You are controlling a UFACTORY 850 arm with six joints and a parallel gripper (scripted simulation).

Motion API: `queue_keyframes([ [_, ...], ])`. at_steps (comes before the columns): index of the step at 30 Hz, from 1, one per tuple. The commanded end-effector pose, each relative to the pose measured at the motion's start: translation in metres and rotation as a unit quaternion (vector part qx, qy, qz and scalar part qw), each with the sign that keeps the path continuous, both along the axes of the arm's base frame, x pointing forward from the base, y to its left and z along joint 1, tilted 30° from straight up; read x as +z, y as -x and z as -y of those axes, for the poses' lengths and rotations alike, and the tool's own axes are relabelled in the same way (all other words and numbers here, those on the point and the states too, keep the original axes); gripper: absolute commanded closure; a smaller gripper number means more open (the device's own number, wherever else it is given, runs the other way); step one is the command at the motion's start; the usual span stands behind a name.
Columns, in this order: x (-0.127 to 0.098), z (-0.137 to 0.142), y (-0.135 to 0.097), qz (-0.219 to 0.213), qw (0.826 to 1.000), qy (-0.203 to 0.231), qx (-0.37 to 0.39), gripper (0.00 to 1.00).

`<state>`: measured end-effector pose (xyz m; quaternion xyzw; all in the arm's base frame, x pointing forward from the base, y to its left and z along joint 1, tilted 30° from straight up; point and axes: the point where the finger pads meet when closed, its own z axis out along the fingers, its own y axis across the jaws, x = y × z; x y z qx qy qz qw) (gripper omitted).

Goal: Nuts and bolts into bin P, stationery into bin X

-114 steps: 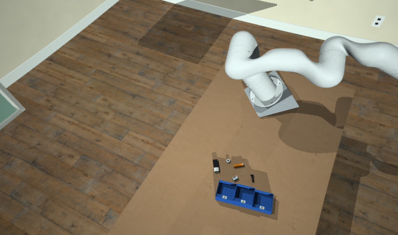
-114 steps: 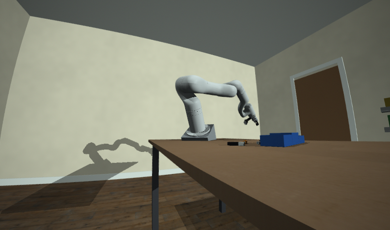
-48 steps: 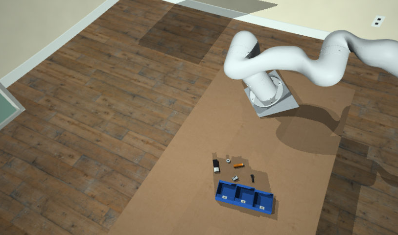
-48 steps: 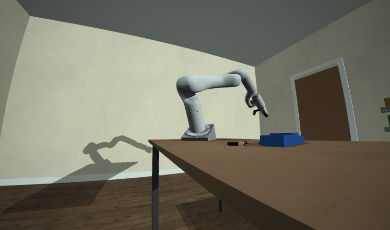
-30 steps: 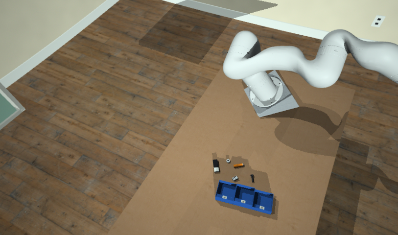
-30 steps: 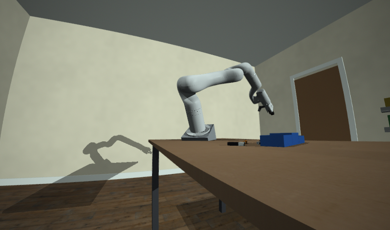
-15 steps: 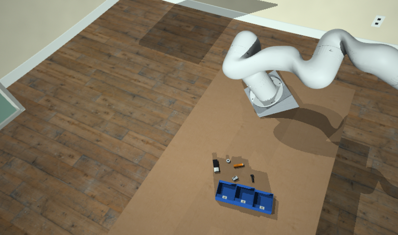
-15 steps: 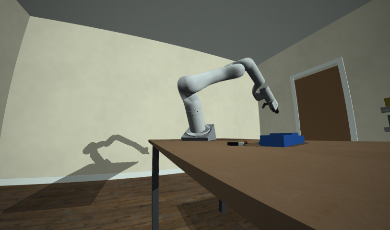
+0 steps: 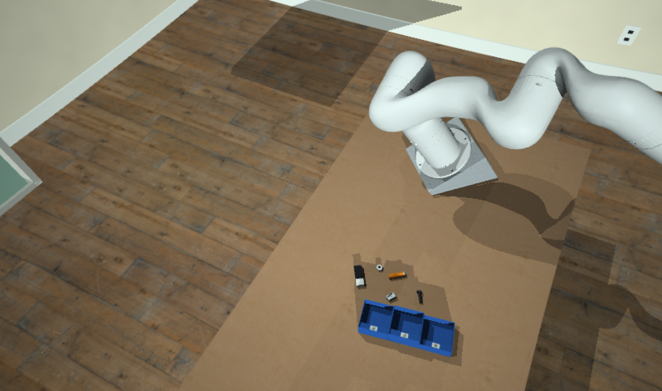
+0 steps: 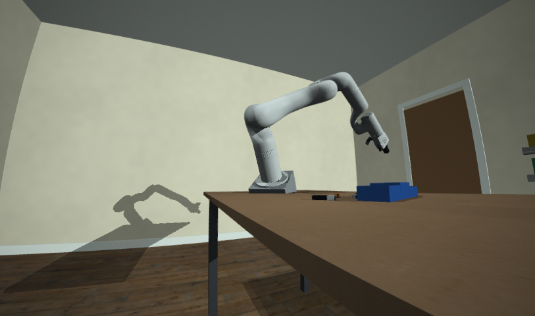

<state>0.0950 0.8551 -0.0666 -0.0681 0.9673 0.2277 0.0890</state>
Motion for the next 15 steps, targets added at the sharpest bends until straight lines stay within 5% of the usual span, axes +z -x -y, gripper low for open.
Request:
queue_keyframes([
  [1, 0.019, 0.008, -0.026, -0.01, 0.997, -0.009, -0.073, 0.93],
  [9, 0.031, 0.013, -0.044, -0.01, 0.997, -0.009, -0.073, 0.93],
  [15, 0.055, 0.028, -0.082, -0.022, 0.99, -0.012, -0.139, 0.93],
])
